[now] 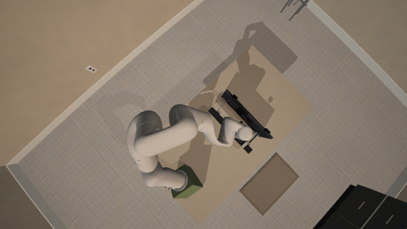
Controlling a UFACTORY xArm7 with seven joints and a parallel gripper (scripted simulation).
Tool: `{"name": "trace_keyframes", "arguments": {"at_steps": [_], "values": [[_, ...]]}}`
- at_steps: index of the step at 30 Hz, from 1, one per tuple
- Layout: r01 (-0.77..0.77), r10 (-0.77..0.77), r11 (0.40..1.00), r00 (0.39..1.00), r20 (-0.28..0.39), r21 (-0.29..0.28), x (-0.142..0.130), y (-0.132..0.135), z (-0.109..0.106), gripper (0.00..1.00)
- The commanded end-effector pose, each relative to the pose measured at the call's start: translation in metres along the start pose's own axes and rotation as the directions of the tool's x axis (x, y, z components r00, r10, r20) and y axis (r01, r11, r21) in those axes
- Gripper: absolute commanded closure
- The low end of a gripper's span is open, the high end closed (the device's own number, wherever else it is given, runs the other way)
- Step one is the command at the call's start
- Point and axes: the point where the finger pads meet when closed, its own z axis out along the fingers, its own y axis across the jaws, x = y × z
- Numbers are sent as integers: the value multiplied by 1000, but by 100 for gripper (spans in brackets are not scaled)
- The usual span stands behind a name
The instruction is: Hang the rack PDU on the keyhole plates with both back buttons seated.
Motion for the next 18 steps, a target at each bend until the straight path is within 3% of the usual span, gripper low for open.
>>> {"name": "trace_keyframes", "arguments": {"at_steps": [1, 6, 18], "values": [[0, 0, 1000, 1000, -3, 6, 1, -2, -22, 0], [0, 0, 1000, 1000, -3, 6, 1, -2, -46, 0], [0, 0, 1000, 1000, -3, 6, 1, -1, -60, 0]]}}
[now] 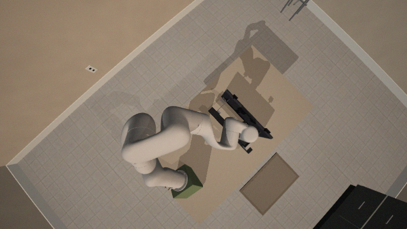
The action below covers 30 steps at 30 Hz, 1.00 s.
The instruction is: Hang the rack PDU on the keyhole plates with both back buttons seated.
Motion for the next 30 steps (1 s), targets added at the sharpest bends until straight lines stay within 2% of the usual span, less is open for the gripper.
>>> {"name": "trace_keyframes", "arguments": {"at_steps": [1, 13, 22, 24, 30], "values": [[0, 0, 1000, 1000, -1, 3, 1, -1, -5, 0], [0, 0, 1000, 1000, -1, 3, 1, 14, -5, 0], [0, 0, 1000, 1000, -1, 3, 1, 49, -5, 0], [0, 0, 1000, 1000, -1, 3, 1, 49, -5, 0], [0, 0, 1000, 1000, -1, 3, 1, 79, -5, 0]]}}
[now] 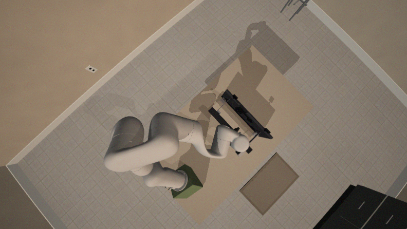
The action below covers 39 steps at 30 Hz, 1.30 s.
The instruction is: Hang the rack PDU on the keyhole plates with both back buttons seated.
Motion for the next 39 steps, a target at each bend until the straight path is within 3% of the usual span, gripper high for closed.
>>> {"name": "trace_keyframes", "arguments": {"at_steps": [1, 9, 16, 39], "values": [[-1, 1, 1000, 1000, -4, 7, 1, 27, -3, 0], [-1, 1, 1000, 1000, -4, 7, 1, 59, -3, 0], [-1, 1, 1000, 1000, -4, 7, 1, 69, -3, 0], [-1, 1, 1000, 1000, -4, 7, 1, 72, -3, 0]]}}
